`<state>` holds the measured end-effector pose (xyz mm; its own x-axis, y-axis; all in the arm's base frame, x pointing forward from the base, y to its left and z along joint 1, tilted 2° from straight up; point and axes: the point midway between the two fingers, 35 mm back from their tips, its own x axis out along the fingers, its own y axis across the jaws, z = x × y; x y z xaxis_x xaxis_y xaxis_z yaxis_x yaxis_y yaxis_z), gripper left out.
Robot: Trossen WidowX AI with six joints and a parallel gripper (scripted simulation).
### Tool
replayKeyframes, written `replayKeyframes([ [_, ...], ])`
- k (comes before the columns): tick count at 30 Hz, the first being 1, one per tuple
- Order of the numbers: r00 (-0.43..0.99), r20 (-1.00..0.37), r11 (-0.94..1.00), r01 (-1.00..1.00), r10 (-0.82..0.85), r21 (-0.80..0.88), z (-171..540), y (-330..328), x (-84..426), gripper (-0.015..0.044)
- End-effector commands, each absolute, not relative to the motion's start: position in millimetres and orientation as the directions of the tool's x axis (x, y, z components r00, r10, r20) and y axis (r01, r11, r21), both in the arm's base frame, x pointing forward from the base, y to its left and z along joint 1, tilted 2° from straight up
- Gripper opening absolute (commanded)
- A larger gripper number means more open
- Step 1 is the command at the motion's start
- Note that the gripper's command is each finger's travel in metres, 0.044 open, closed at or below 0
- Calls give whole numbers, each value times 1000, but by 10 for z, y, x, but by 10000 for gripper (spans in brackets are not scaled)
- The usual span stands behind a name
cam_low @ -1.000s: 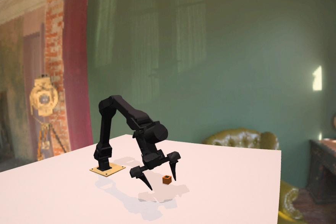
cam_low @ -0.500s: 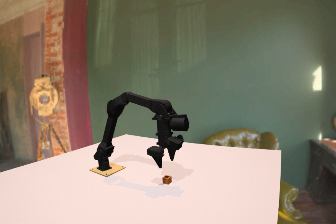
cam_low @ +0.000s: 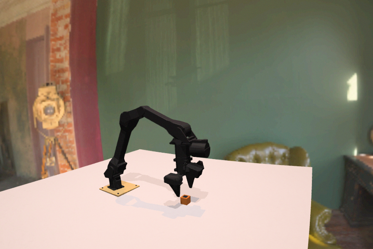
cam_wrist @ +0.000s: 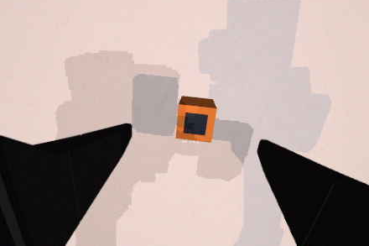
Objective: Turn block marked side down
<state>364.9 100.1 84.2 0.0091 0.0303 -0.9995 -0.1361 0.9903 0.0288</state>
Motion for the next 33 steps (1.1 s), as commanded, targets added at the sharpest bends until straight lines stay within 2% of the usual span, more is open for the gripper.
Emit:
replayKeyframes([
  [1, 13, -1000, 990, -140, 26, 23, 776, 999, 3659, 440],
  [21, 13, -1000, 990, -140, 26, 23, 473, 1006, 3660, 440],
  [33, 13, -1000, 990, -140, 26, 23, 473, 1006, 3660, 125],
])
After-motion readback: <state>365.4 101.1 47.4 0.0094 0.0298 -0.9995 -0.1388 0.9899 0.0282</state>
